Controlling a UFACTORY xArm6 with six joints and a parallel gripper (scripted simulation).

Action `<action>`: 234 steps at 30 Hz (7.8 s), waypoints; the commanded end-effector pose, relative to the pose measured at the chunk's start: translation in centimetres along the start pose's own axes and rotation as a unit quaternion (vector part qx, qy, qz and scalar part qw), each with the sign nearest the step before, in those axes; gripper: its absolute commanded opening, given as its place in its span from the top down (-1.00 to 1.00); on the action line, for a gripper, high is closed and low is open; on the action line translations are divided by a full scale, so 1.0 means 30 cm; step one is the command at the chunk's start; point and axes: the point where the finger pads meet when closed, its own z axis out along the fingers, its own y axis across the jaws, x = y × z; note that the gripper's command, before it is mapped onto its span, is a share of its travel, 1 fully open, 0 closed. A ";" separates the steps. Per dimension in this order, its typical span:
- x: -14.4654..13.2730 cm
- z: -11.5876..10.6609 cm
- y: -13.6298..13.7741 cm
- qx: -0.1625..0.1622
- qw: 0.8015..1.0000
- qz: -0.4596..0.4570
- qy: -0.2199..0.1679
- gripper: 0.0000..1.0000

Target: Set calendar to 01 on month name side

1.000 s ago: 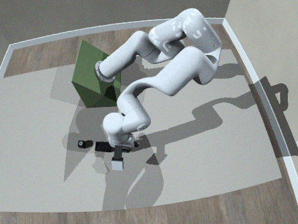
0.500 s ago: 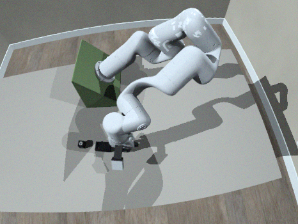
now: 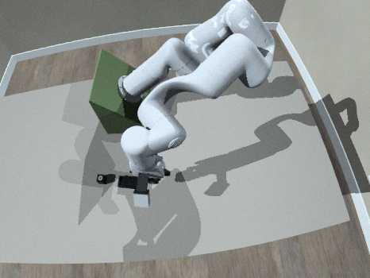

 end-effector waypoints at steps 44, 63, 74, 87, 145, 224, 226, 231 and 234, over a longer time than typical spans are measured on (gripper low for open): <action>-0.001 -0.123 0.296 0.001 1.000 0.001 0.000 0.47; 0.000 0.041 0.297 0.001 1.000 0.001 0.000 0.47; 0.001 0.083 0.297 0.001 1.000 0.001 0.000 0.47; 0.001 0.083 0.297 0.001 1.000 0.001 0.000 0.47; 0.001 0.144 0.296 0.001 1.000 0.001 0.000 0.47; 0.001 0.196 0.296 0.001 1.000 0.001 0.000 0.47; 0.001 0.196 0.296 0.001 1.000 0.001 0.000 0.47; 0.001 0.196 0.296 0.001 1.000 0.001 0.000 0.47; 0.001 0.196 0.296 0.001 1.000 0.001 0.000 0.47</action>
